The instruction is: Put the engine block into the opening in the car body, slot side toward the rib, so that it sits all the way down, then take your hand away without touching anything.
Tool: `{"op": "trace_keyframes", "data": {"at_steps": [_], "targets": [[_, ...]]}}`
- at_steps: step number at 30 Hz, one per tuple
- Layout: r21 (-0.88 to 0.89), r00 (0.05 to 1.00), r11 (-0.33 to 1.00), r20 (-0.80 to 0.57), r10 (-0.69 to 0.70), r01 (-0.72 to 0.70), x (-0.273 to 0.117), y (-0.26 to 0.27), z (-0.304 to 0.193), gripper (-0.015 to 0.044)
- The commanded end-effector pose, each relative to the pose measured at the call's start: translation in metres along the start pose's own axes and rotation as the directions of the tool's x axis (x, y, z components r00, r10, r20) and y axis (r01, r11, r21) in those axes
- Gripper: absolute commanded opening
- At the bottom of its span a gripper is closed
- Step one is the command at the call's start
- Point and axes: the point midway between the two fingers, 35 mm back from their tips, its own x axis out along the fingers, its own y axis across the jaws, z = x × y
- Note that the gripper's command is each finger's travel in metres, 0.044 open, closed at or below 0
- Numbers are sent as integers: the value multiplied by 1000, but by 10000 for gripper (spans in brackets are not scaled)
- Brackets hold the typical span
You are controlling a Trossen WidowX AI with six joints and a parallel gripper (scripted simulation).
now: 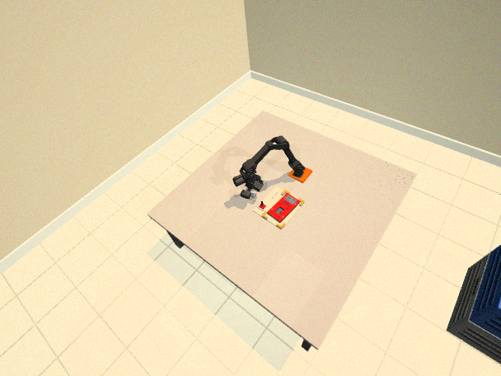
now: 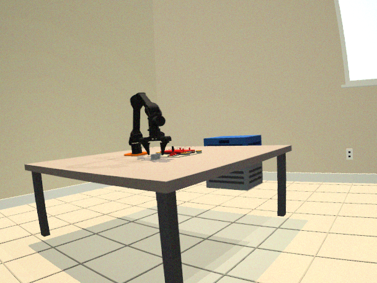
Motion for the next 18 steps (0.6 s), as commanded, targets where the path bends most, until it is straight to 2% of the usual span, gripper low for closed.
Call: {"op": "trace_keyframes", "data": {"at_steps": [1,11,18], "targets": [[1,1000,1000,1,7,-7,5,2,1,414],[1,1000,1000,1,7,-7,5,2,1,151],[1,1000,1000,1,7,-7,5,2,1,105]]}}
